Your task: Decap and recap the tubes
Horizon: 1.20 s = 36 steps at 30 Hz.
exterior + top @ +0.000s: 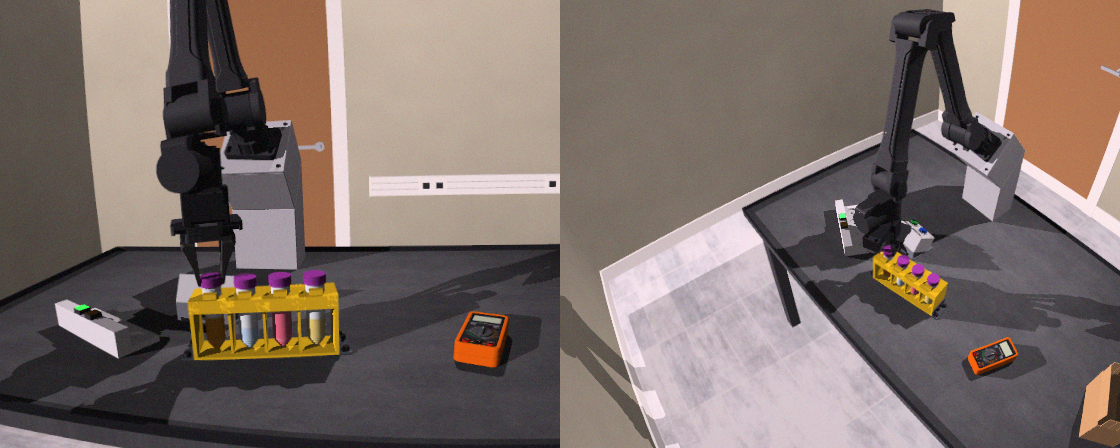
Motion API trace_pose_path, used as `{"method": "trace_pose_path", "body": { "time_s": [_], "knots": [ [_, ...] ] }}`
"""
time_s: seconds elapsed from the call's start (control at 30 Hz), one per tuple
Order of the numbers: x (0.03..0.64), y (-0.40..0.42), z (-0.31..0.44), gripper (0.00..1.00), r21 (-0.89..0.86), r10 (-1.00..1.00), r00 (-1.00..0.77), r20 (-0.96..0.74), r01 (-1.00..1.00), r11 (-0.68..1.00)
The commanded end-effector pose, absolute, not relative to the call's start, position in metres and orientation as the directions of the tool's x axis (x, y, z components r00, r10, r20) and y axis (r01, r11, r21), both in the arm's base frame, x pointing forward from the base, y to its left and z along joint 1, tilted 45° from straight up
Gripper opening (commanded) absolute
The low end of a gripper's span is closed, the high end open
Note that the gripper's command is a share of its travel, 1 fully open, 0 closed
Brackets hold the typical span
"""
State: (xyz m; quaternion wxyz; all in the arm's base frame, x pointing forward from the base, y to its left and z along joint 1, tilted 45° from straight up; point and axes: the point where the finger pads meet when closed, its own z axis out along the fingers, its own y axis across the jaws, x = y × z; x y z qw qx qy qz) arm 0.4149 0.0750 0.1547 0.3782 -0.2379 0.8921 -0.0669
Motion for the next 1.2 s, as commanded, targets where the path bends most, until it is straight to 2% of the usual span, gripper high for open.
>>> {"method": "trace_pose_path", "body": {
  "time_s": [0.0,0.33,0.73,0.97,1.0,1.17],
  "knots": [
    [0.4128,0.0796,0.1635,0.0,-0.264,-0.423,-0.6,-0.679,-0.338,0.903],
    [0.4164,0.0795,0.1647,0.0,-0.028,-0.102,-0.673,-0.732,-0.121,0.992],
    [0.4172,0.0793,0.1605,0.0,0.21,0.227,-0.682,-0.695,0.109,0.972],
    [0.4185,0.0767,0.1622,0.0,0.216,0.239,-0.684,-0.69,0.121,0.969],
    [0.4185,0.0767,0.1622,0.49,0.216,0.239,-0.684,-0.69,0.121,0.969],
    [0.4185,0.0767,0.1622,0.49,0.216,0.239,-0.684,-0.69,0.121,0.969]
  ]
}}
